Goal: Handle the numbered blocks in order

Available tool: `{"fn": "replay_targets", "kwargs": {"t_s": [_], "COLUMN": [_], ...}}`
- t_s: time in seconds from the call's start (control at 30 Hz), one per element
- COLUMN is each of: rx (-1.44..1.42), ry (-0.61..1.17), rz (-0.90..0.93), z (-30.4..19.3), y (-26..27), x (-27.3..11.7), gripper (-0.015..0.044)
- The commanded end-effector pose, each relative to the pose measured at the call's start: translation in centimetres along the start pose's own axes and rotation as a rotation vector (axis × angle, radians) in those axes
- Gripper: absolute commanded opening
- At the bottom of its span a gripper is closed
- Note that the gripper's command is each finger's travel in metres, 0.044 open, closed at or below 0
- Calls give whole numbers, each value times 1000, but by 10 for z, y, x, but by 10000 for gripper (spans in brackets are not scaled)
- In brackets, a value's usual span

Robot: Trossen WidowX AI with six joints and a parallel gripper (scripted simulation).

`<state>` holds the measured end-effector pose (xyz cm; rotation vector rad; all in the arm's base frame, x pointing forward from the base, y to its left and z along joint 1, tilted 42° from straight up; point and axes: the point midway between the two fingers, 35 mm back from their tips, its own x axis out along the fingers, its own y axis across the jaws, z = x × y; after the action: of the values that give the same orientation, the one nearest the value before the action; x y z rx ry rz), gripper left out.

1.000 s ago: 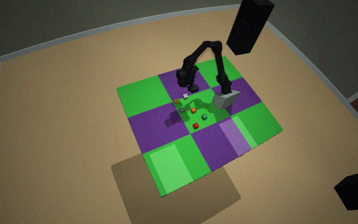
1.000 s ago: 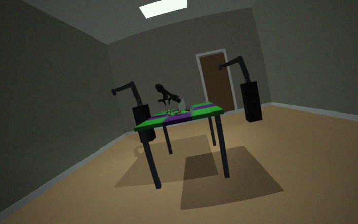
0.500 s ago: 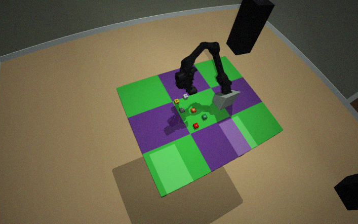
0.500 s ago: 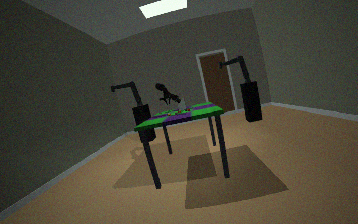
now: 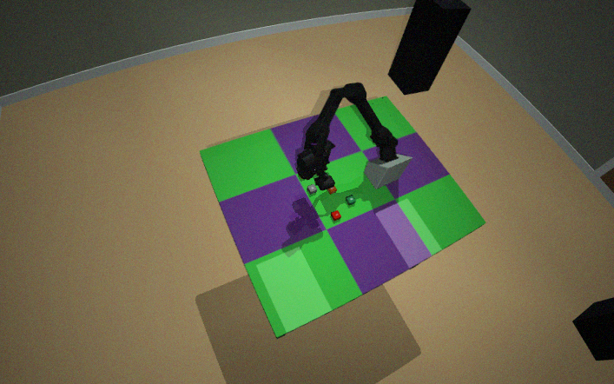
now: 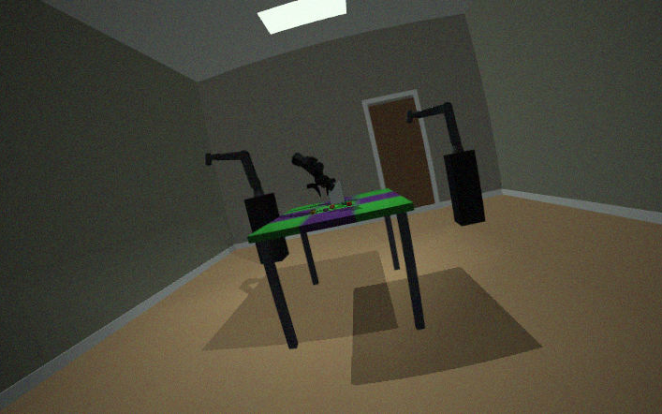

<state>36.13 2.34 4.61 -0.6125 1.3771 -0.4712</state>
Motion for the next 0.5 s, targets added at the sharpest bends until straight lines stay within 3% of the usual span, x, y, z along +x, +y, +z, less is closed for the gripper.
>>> {"fn": "replay_targets", "kwargs": {"t_s": [0.0, 0.13, 0.47], "rx": [-18, -18, -18], "ry": [42, 42, 42], "rz": [-19, -19, -19], "z": [-12, -12, -12], "y": [-2, -2, -2], "x": [52, 52, 65], "gripper": [304, 400, 400]}}
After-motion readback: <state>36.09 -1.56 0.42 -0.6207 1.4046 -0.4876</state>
